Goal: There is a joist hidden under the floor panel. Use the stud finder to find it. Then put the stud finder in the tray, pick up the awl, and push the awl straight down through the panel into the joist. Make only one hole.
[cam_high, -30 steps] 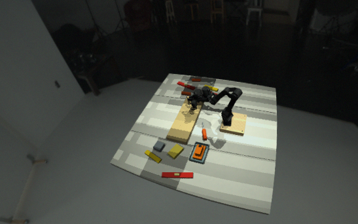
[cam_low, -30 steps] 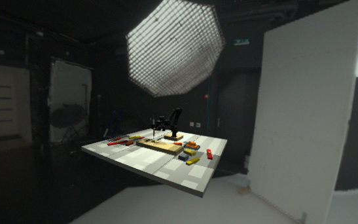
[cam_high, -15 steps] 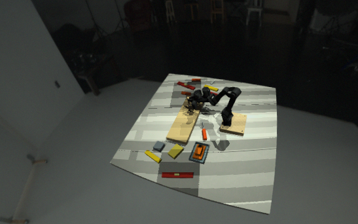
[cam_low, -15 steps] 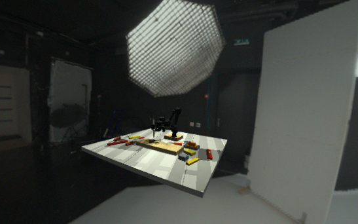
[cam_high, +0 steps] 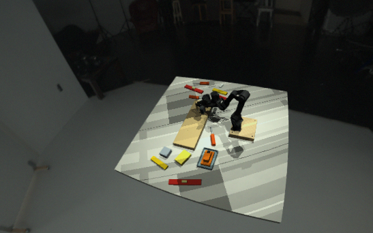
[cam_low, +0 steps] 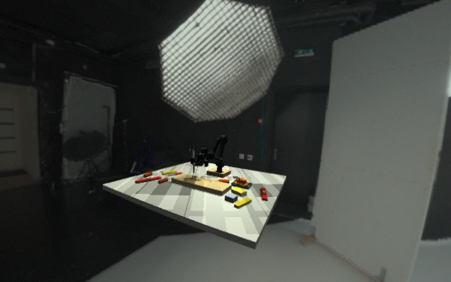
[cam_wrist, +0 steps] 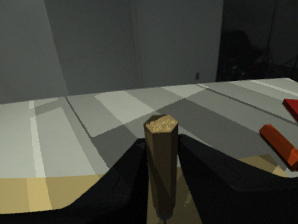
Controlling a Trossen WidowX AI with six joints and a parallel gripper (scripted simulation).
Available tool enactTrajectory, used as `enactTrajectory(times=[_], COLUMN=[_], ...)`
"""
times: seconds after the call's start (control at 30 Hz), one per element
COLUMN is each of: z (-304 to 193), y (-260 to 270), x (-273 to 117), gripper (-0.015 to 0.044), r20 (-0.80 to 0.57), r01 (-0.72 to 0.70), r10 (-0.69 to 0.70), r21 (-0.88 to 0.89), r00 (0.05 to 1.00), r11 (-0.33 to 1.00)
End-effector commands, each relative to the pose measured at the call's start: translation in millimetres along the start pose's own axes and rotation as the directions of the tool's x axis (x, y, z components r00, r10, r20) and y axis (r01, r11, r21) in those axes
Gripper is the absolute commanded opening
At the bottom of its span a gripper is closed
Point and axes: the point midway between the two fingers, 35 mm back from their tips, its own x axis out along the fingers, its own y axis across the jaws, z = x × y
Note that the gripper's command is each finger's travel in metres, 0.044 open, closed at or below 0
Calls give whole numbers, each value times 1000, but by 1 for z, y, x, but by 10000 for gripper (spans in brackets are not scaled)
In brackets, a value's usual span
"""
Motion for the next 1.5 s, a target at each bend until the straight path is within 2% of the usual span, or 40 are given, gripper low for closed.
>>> enactTrajectory(times=[0.0, 0.67, 1.47], z=[-6, -36, -37], y=[0, 0, 0], x=[1, 5, 5], gripper=[0, 0, 0], r20=[-4, -5, -5], r01=[4, 4, 4], r10=[-4, -4, -4], r21=[5, 5, 5], r00=[1000, 1000, 1000], r11=[1000, 1000, 1000])
